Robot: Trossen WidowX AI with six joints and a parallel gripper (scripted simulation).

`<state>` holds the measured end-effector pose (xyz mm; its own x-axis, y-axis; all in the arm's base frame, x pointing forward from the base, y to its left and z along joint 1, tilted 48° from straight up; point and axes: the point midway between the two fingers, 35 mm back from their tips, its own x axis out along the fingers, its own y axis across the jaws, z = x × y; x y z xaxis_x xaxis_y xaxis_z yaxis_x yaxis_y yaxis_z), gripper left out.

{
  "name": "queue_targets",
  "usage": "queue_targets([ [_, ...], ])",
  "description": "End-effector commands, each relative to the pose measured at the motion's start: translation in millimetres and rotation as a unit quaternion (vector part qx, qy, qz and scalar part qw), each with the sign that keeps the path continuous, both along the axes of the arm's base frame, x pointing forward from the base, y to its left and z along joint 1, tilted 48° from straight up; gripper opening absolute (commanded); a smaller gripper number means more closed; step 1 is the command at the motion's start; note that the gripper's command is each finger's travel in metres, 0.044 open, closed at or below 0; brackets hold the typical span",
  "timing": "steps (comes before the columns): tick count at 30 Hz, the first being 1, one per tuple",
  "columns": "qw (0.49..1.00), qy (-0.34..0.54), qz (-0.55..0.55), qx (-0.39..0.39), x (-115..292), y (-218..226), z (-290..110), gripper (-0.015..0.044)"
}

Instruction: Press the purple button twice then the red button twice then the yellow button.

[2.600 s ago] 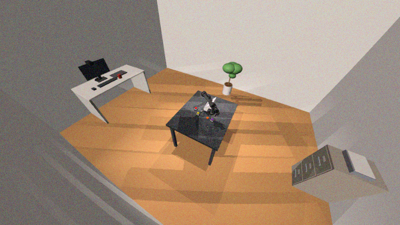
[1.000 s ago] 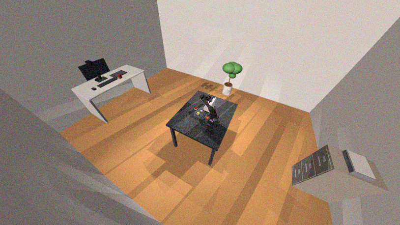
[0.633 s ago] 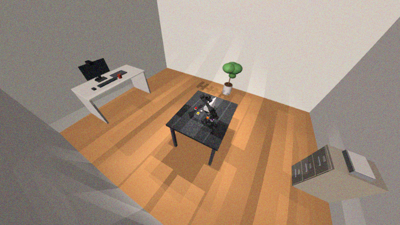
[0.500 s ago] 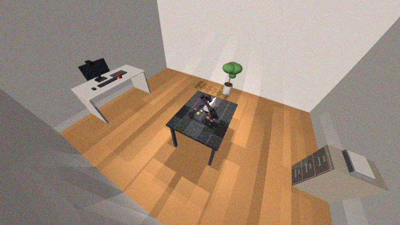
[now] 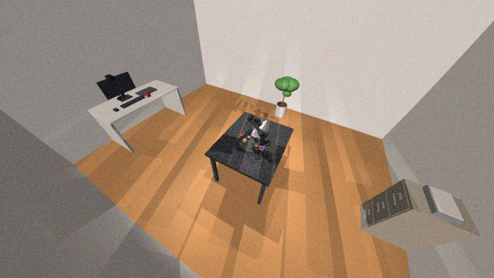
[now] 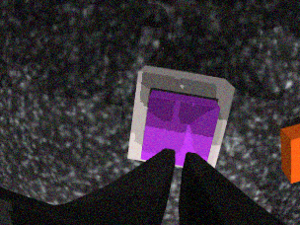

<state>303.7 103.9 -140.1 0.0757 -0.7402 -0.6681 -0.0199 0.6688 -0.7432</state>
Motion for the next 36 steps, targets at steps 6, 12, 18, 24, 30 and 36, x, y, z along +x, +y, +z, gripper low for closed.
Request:
queue_targets([
  [6, 1.0, -0.004, -0.003, 0.004, 2.9, -5.1, -4.5, 0.002],
  [12, 1.0, -0.004, -0.003, 0.004, 3.7, -12.3, -11.0, 0.002],
  [18, 1.0, -0.004, -0.003, 0.003, 4.2, -19.6, -17.3, 0.002],
  [24, 1.0, -0.004, -0.003, 0.003, 4.3, -22.6, -19.9, 0.002],
  [30, 1.0, -0.004, -0.003, 0.003, 4.3, -22.6, -19.9, 0.002],
  [36, 1.0, -0.004, -0.003, 0.003, 4.3, -22.6, -19.9, 0.002],
])
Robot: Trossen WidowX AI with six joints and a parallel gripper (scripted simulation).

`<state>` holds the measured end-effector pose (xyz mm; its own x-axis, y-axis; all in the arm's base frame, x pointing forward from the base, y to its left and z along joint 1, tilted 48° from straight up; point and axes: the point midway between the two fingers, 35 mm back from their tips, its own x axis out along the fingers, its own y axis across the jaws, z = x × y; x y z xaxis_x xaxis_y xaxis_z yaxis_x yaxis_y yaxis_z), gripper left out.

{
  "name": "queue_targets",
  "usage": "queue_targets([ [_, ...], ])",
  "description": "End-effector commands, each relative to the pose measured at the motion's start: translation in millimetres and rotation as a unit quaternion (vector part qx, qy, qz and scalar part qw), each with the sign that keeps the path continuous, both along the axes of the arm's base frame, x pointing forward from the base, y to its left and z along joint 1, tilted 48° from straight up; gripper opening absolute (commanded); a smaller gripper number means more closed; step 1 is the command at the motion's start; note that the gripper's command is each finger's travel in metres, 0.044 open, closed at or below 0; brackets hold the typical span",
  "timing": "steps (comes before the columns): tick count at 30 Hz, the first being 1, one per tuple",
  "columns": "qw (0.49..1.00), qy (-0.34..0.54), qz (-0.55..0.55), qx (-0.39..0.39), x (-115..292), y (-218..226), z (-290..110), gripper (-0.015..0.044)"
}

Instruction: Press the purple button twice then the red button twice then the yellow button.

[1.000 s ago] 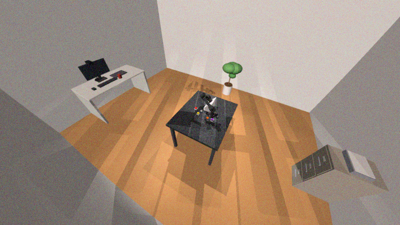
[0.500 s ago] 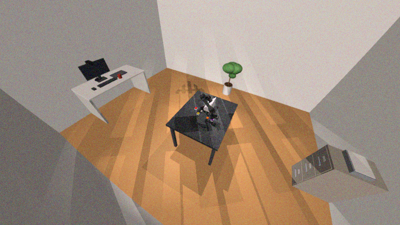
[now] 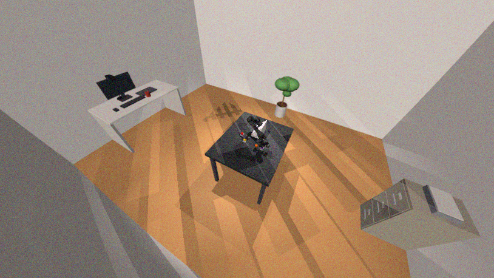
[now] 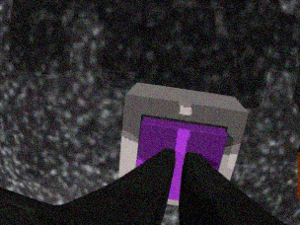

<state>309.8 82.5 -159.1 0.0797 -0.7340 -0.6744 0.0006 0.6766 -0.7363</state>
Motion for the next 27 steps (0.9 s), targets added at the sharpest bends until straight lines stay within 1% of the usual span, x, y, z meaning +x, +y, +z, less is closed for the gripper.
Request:
queue_targets([
  [1, 1.0, 0.004, 0.002, -0.002, -1.7, -1.3, -0.9, 0.002],
  [5, 1.0, 0.0, 0.0, 0.0, -0.3, 1.9, 1.6, 0.002],
  [8, 1.0, 0.004, 0.002, -0.001, -3.9, 22.1, 19.9, 0.002],
  [15, 1.0, 0.005, 0.003, -0.001, -4.4, 28.9, 25.7, 0.002],
  [19, 1.0, 0.007, 0.005, 0.001, -7.7, 60.8, 54.1, 0.002],
  [21, 1.0, 0.005, 0.002, 0.0, -9.0, 69.0, 62.1, 0.002],
  [25, 1.0, 0.005, 0.002, 0.001, -8.2, 68.9, 65.3, 0.002],
  [27, 1.0, 0.007, 0.003, 0.005, -1.5, 59.5, 83.2, 0.002],
])
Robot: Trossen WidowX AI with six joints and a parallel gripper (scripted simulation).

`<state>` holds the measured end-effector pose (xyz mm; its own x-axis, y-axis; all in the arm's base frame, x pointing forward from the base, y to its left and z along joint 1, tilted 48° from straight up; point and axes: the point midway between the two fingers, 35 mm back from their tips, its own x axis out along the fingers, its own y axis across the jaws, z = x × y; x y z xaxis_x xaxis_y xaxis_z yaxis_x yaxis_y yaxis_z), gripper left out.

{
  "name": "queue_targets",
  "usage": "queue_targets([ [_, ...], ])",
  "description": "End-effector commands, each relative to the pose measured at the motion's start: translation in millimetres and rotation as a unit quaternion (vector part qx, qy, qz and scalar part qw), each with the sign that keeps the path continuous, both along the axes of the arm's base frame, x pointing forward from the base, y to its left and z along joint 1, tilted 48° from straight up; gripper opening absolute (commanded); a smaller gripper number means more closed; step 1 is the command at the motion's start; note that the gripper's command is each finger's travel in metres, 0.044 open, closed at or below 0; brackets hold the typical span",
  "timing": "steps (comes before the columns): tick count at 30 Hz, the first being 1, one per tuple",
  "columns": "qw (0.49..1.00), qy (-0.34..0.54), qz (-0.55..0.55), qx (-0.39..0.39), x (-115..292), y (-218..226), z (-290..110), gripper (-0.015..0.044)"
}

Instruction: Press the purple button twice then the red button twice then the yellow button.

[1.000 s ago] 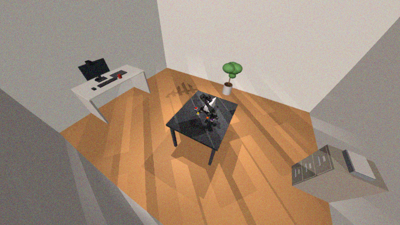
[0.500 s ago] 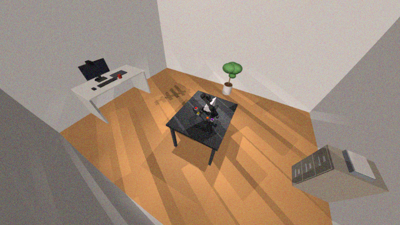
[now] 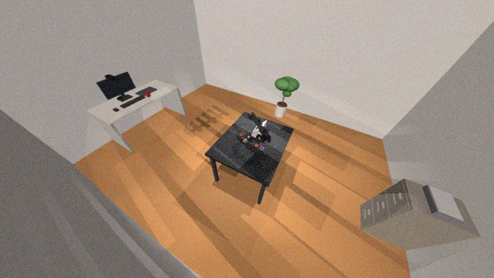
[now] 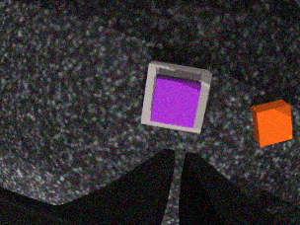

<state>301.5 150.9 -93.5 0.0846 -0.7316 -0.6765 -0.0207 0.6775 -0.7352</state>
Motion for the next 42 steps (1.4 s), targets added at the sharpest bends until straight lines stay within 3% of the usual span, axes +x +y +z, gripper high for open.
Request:
queue_targets([
  [1, 1.0, 0.002, -0.005, 0.008, 11.2, -16.8, 31.3, 0.002],
  [12, 1.0, 0.004, 0.002, 0.024, 13.2, -124.7, 164.4, 0.002],
  [24, 1.0, 0.002, -0.003, 0.0, -73.5, -235.8, 255.6, 0.002],
  [27, 1.0, 0.003, -0.007, -0.009, -97.0, -251.4, 265.2, 0.002],
  [32, 1.0, 0.002, -0.007, -0.009, -98.3, -253.8, 264.3, 0.002],
  [38, 1.0, 0.001, -0.007, -0.011, -94.4, -296.9, 226.9, 0.002],
  [42, 1.0, 0.002, -0.007, -0.011, -94.6, -298.7, 225.6, 0.002],
])
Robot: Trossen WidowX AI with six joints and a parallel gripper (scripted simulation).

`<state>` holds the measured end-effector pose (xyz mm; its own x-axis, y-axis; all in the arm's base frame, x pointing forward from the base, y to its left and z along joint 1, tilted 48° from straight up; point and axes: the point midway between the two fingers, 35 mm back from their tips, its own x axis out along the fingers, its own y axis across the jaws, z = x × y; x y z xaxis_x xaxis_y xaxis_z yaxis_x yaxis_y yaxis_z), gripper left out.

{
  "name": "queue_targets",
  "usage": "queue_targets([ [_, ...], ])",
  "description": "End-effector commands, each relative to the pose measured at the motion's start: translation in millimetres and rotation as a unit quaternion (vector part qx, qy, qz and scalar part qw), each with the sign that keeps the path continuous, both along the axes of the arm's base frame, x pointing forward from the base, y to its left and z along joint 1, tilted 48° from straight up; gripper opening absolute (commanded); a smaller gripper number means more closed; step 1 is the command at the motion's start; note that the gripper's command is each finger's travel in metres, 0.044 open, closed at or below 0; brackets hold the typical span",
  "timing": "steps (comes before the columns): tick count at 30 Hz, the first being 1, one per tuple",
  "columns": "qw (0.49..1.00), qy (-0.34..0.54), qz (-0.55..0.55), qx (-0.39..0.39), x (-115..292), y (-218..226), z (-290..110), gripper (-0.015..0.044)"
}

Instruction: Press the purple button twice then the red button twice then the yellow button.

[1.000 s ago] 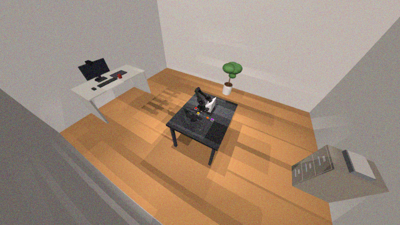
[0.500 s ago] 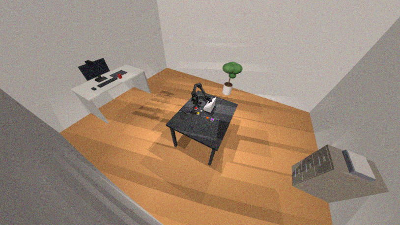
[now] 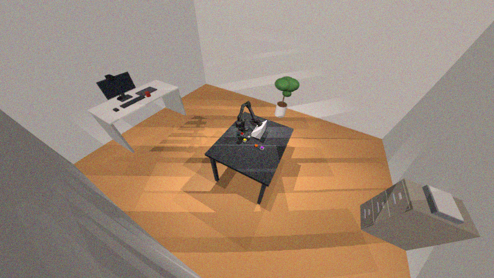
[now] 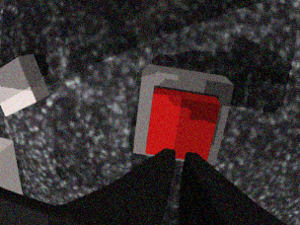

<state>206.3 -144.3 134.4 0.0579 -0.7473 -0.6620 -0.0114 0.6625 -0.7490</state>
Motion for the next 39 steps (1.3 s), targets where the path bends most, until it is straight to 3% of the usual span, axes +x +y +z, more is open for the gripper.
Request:
queue_targets([
  [1, 1.0, -0.004, 0.006, -0.001, 0.8, -4.0, -2.9, 0.002],
  [39, 1.0, -0.004, 0.006, -0.002, 2.9, -28.9, -24.5, 0.002],
])
